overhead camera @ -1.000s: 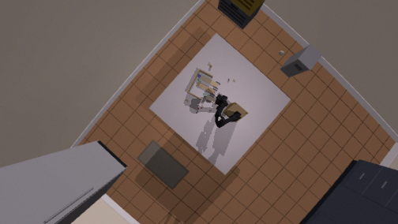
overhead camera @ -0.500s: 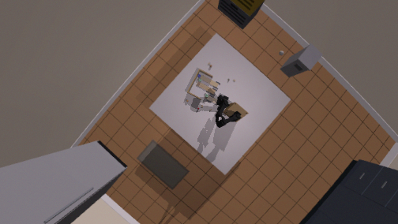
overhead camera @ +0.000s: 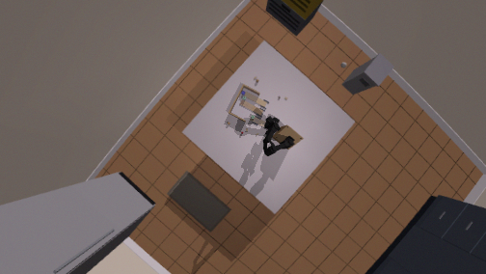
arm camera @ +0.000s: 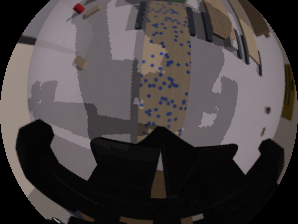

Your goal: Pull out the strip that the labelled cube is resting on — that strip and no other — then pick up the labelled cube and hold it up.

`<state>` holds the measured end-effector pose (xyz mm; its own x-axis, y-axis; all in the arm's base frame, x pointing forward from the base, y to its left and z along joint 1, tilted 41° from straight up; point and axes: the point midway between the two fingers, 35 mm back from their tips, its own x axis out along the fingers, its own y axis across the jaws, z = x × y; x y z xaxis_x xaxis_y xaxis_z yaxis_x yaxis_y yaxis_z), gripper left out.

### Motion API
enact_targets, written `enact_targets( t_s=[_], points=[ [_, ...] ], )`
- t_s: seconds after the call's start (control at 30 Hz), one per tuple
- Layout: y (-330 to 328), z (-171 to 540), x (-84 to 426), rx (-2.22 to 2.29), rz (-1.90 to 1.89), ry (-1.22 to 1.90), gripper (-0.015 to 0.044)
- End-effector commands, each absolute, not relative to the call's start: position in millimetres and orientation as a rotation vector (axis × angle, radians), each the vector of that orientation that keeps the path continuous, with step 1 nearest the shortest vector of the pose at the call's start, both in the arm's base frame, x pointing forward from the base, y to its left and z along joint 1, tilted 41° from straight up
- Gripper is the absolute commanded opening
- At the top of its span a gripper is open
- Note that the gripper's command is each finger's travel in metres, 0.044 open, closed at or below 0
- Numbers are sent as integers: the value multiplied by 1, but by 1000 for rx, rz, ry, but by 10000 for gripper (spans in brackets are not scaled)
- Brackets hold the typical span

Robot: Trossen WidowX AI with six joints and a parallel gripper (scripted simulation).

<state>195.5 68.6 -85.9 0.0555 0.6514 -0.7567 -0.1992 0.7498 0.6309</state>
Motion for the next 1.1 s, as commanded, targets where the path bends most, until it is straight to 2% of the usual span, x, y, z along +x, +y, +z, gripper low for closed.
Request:
enact_targets(
  t_s=[0.0, 0.53, 0.73, 0.93, 1.07],
  points=[
    [71, -89, 185, 407, 677, 1406, 0],
    [71, -89, 185, 407, 677, 1406, 0],
    [42, -55, 196, 404, 675, 1403, 0],
    [42, -53, 195, 405, 676, 1405, 0],
    [46, -52, 215, 270, 789, 1334, 105]
  ],
)
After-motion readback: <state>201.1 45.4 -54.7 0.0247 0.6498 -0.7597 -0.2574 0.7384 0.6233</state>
